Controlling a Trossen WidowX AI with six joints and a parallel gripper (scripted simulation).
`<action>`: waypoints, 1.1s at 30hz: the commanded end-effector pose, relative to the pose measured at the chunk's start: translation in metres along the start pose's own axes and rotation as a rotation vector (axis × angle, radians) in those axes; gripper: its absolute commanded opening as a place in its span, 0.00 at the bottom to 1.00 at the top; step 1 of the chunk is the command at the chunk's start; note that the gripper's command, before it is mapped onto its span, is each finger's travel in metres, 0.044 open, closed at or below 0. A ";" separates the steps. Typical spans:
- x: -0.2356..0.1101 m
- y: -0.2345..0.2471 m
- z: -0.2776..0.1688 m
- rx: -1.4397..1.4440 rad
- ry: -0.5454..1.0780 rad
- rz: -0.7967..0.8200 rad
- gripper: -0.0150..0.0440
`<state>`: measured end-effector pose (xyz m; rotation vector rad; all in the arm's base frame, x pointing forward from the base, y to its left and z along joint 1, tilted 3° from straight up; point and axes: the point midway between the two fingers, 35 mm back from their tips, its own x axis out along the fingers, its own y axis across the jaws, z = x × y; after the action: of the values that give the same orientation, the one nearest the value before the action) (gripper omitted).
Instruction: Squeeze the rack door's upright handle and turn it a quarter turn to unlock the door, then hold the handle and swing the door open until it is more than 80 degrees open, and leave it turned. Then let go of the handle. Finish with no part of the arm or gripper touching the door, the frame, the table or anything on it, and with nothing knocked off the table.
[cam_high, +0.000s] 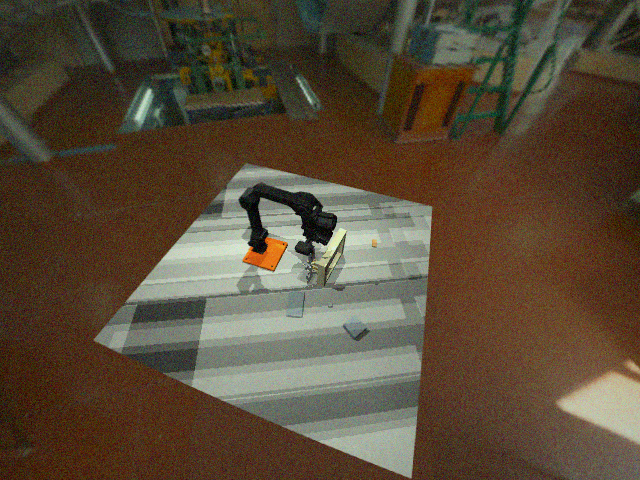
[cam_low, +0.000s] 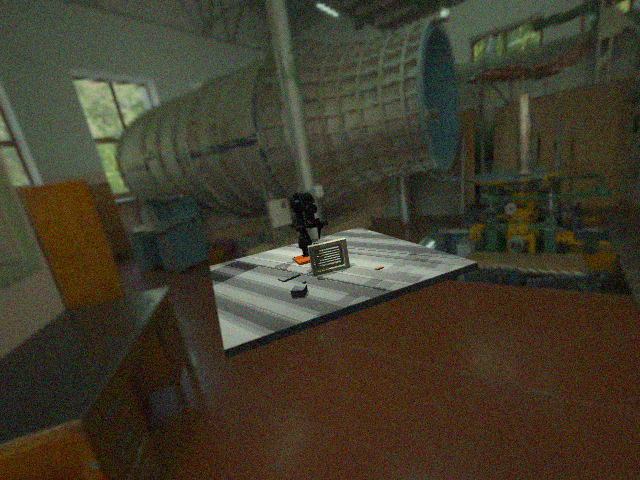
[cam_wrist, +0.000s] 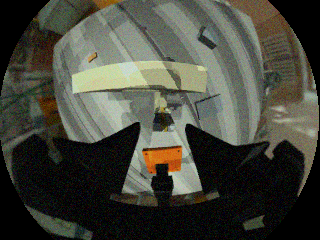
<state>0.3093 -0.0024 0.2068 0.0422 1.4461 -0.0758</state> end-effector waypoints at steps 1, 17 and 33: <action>0.000 -0.001 -0.008 0.006 0.108 -0.018 0.73; 0.015 -0.002 -0.010 0.007 0.127 -0.019 0.73; 0.041 -0.002 -0.012 0.008 0.128 -0.017 0.73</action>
<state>0.3023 -0.0038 0.1687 0.0436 1.5777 -0.0919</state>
